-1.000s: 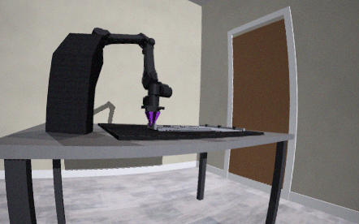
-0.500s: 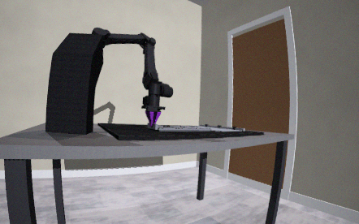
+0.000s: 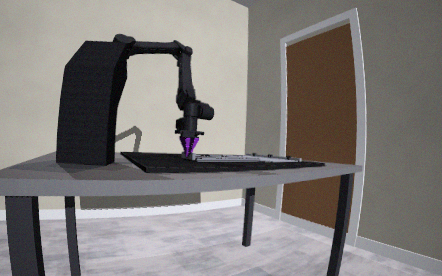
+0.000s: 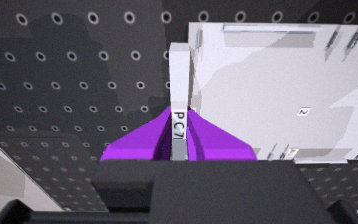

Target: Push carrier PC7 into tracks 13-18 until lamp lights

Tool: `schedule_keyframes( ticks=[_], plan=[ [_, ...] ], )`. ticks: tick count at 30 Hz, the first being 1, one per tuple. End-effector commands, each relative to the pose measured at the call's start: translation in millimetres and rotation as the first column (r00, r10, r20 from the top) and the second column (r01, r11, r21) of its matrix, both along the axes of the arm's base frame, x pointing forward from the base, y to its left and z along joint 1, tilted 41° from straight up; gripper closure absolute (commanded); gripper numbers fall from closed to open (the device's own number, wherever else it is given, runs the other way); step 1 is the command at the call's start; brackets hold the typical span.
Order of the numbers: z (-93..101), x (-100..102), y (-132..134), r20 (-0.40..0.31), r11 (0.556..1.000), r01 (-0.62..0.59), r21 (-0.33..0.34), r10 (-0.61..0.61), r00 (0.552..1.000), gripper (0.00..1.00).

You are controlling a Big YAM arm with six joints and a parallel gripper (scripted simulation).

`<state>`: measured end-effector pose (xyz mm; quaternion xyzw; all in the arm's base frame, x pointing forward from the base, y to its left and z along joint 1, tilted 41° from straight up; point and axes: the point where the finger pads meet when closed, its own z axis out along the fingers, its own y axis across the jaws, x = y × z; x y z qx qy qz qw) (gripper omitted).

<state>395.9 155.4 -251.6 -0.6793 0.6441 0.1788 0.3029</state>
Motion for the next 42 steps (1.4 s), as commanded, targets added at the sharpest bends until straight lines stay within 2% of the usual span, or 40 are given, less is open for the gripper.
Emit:
schedule_keyframes(
  ticks=[1,42],
  plan=[
    [-6.7,1,-14,-0.005,1.0,0.014,-0.009,-0.014,1.0,1.0],
    [-21.8,1,-32,-0.019,0.999,0.031,-0.006,-0.031,0.999,1.0]
  ],
)
